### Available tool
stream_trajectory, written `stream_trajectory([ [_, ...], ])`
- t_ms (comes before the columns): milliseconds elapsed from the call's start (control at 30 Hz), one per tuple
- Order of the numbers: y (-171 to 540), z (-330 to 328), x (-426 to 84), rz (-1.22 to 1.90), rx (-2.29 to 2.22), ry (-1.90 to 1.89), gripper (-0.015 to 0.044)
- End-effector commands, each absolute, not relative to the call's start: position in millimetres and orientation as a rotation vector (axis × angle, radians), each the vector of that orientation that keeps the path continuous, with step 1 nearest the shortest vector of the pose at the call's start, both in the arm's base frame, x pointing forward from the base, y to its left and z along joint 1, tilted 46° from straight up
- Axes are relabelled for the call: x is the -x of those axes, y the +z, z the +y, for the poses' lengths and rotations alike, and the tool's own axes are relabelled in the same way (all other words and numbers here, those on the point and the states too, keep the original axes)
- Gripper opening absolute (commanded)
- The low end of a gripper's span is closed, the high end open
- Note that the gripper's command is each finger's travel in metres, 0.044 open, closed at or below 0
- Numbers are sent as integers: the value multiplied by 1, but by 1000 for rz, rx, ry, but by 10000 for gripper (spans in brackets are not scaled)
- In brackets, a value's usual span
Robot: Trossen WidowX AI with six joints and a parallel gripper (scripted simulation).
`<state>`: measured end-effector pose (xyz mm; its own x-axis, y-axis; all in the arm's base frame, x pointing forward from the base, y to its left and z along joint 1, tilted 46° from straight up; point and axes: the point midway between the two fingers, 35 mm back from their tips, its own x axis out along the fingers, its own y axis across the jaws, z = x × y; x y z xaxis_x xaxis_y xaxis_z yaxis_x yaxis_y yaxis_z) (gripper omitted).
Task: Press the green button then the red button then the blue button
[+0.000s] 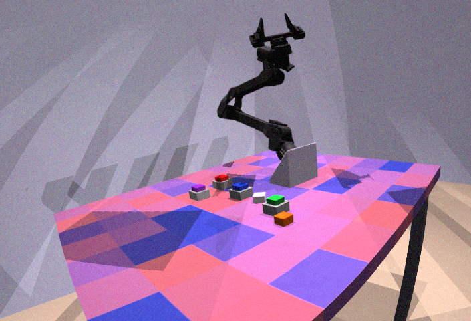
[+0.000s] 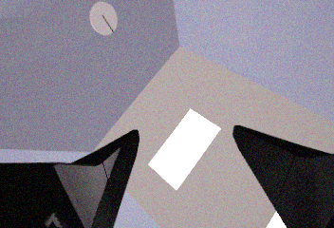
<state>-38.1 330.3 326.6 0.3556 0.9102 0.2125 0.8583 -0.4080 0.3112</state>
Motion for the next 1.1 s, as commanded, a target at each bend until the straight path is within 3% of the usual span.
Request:
stream_trajectory([
  [0,324,333,37,1603,-2445,535,400],
  [233,220,404,-17,1128,-1681,438,400],
  [467,115,407,-93,940,-964,205,400],
  [767,8,330,-176,1010,-73,-153,400],
  [1067,-40,210,-209,1440,740,-464,400],
])
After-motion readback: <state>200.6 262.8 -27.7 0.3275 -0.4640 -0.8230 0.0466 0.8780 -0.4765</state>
